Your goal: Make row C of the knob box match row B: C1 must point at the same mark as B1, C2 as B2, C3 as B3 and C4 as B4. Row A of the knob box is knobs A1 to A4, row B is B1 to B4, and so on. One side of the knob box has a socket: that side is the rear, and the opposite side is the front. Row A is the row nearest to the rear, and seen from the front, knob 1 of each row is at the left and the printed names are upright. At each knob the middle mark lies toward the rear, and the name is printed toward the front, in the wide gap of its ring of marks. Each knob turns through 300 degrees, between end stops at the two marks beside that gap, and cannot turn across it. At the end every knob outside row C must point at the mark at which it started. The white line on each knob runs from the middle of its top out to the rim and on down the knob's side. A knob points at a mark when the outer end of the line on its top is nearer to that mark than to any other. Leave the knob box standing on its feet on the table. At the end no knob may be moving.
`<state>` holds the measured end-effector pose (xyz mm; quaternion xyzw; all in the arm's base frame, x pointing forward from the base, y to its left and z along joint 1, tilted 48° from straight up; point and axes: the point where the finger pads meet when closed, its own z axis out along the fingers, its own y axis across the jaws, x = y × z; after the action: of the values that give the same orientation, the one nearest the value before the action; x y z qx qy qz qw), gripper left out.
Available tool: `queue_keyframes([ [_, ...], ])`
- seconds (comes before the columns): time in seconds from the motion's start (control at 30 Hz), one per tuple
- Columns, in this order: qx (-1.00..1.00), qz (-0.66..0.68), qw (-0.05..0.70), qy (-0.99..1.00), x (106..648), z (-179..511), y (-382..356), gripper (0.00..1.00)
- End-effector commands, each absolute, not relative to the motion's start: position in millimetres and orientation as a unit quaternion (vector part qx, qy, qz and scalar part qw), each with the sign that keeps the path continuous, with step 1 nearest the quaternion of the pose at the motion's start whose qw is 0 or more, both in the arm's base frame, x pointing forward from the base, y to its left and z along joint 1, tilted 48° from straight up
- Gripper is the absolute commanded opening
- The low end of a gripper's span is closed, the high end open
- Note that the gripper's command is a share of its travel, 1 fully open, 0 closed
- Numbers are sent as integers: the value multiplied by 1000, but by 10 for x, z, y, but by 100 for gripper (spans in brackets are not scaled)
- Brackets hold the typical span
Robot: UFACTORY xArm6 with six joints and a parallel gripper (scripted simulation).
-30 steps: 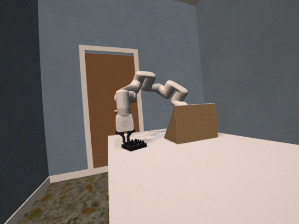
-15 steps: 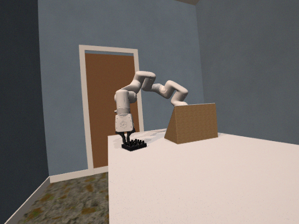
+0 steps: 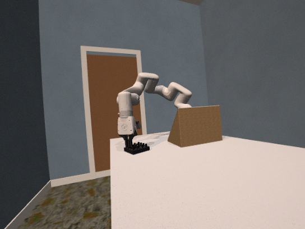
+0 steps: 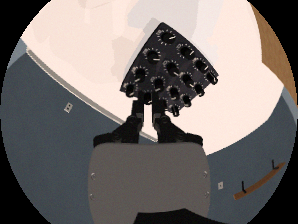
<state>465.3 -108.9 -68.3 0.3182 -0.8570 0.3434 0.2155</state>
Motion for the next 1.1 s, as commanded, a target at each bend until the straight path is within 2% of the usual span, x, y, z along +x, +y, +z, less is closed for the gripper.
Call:
queue_keyframes([
  [0.0, 269, 357, 192, -873, 4668, -674, -1079, 8],
  [1.07, 89, 389, 117, -910, 4668, -674, -1079, 8],
])
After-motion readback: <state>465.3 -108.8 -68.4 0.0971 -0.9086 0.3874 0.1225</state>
